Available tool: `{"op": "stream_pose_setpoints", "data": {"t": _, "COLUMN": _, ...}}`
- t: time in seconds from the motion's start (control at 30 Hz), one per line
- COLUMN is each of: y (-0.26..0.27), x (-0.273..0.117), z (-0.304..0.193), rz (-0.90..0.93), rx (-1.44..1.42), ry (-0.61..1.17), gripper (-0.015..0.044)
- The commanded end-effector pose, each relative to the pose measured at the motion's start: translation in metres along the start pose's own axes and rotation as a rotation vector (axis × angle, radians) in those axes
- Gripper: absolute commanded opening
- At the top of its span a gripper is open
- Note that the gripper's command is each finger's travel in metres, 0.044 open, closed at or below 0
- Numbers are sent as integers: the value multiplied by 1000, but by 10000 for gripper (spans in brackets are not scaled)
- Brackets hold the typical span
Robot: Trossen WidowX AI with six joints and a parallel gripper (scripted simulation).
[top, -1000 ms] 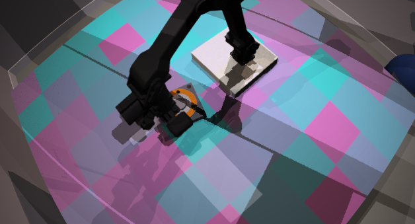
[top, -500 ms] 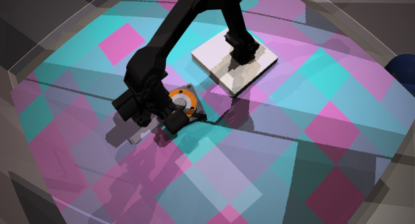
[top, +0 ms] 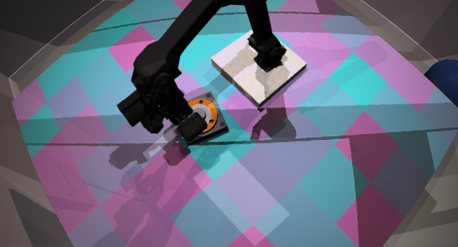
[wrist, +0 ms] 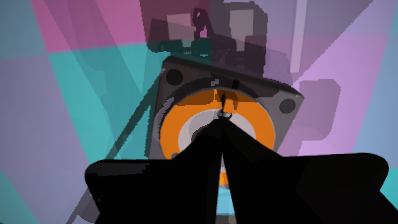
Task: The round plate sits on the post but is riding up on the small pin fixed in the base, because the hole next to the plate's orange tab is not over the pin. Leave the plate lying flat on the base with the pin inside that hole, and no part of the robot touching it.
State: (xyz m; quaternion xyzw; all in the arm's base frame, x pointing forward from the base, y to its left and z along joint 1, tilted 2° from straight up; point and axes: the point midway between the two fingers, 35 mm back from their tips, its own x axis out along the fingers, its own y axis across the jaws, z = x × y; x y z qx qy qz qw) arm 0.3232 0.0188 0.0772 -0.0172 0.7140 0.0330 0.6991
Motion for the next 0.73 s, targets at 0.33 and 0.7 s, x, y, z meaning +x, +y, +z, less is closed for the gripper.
{"op": "stream_pose_setpoints", "data": {"t": 0.33, "y": 0, "x": -5, "z": 0, "rz": 0, "rx": 0, "ry": -8, "gripper": 0}}
{"op": "stream_pose_setpoints", "data": {"t": 0.7, "y": 0, "x": -5, "z": 0, "rz": 0, "rx": 0, "ry": -8, "gripper": 0}}
